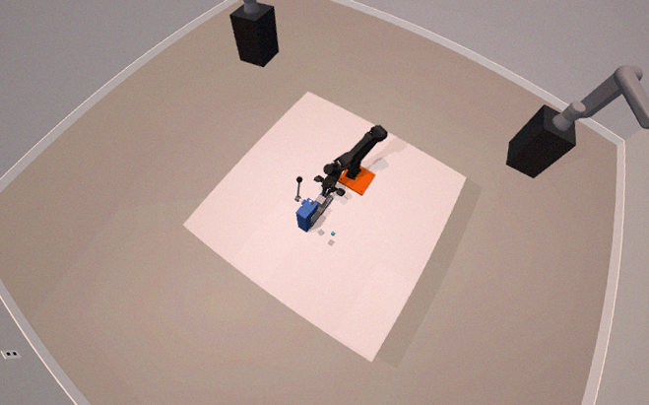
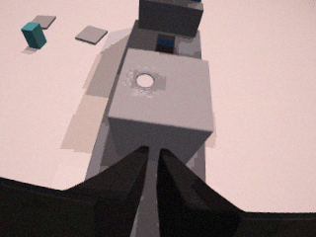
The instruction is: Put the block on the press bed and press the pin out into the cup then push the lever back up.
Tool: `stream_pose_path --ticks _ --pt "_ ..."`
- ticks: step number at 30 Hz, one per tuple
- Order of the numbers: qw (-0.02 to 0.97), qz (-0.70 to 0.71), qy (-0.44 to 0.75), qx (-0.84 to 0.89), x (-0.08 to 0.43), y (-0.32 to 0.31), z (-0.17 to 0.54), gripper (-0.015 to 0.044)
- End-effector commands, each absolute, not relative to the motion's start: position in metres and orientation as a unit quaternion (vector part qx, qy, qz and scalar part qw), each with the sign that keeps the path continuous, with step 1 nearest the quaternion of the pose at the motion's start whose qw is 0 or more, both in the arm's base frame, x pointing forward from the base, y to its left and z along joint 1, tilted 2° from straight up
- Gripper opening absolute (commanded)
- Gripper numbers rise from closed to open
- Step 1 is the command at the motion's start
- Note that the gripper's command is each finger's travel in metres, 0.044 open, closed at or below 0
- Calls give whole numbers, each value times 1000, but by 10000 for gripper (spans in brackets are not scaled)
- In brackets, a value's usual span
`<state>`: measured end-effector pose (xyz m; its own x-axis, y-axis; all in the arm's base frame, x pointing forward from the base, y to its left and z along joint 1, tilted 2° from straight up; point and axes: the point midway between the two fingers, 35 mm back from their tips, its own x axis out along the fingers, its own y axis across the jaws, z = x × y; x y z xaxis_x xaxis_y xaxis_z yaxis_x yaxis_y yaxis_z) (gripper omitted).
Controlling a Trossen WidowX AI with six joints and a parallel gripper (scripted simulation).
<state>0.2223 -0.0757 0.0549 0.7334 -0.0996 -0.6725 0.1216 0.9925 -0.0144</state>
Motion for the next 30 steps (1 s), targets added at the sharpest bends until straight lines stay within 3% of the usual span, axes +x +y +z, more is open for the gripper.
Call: stream_pose_path --ticks 1,30 --pt "932 -61 357 17 227 -76 54 30" --pt "944 -61 325 15 262 -80 51 30"
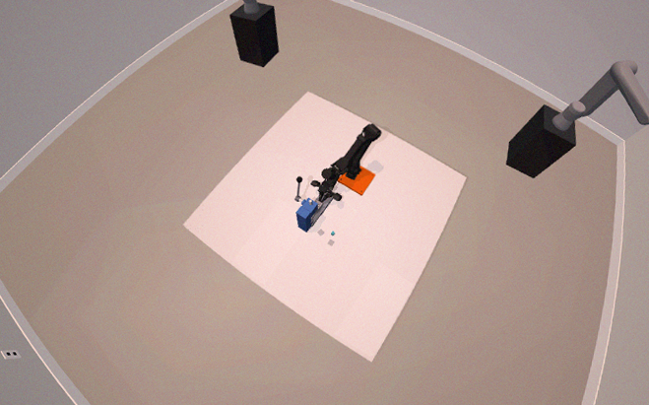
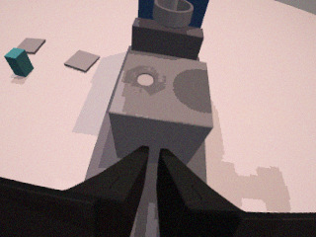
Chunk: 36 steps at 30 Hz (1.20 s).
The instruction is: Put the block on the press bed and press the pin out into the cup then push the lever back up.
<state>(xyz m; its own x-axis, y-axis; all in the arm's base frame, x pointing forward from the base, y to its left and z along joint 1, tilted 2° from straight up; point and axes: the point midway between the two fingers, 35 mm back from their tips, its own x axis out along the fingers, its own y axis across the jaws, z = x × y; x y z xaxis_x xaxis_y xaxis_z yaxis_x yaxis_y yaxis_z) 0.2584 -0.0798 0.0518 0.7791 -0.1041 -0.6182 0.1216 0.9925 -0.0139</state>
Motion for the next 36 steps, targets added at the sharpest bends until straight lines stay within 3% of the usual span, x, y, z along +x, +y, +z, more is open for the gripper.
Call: stream_pose_path --ticks 1,17,24,34,36 --pt "944 -61 323 15 263 -80 51 30" --pt "947 -60 315 13 271 -81 51 30" --pt "949 -62 310 14 248 -78 50 30" --pt "949 -62 310 14 248 -78 50 292" --pt "949 -62 310 14 248 -78 50 300"
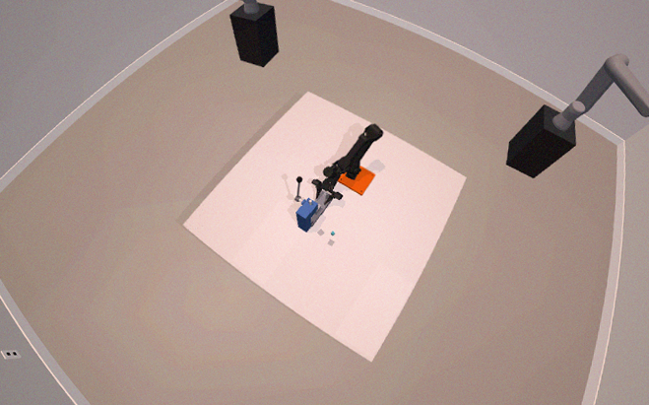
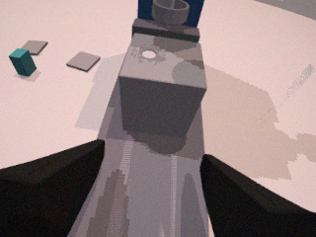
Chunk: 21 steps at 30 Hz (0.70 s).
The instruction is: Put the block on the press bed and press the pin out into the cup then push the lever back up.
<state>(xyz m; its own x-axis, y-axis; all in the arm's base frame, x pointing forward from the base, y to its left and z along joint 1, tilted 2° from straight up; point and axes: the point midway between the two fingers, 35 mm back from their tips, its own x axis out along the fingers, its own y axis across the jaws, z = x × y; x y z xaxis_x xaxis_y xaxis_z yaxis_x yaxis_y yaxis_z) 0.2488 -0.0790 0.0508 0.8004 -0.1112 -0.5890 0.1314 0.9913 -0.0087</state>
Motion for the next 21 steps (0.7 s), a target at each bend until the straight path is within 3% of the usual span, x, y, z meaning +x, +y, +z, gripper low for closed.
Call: stream_pose_path --ticks 1,21 --pt "949 -62 310 14 248 -78 50 300" --pt "949 -62 309 14 283 -87 50 300"
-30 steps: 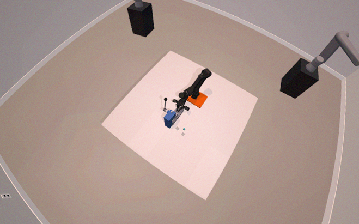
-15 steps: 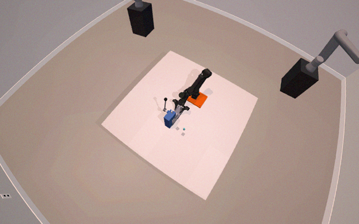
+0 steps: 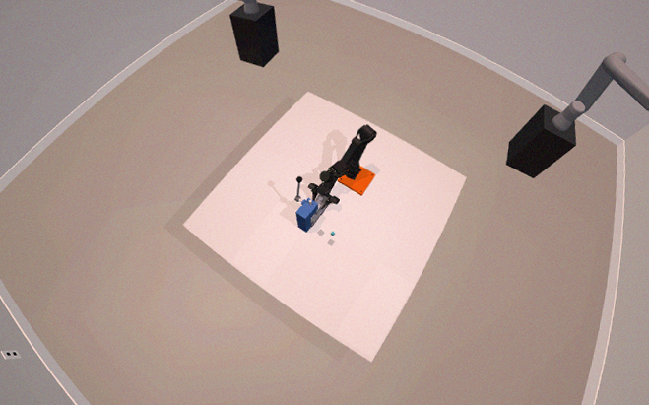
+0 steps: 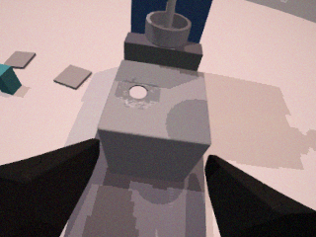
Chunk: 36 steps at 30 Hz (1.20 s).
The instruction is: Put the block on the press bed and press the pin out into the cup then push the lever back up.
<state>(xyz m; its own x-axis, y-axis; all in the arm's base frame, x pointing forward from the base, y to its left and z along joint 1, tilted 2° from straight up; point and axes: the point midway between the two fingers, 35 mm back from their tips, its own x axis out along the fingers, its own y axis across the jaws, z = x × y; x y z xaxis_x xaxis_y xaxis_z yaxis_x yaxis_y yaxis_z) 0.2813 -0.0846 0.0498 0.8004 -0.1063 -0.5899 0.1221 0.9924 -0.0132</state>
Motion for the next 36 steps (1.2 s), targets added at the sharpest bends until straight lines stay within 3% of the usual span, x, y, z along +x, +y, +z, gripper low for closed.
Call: stream_pose_path --ticks 1,24,36 --pt "949 -62 309 14 283 -88 50 300" --pt "950 -62 307 14 284 -92 50 300" --pt "949 -64 309 16 252 -88 50 300"
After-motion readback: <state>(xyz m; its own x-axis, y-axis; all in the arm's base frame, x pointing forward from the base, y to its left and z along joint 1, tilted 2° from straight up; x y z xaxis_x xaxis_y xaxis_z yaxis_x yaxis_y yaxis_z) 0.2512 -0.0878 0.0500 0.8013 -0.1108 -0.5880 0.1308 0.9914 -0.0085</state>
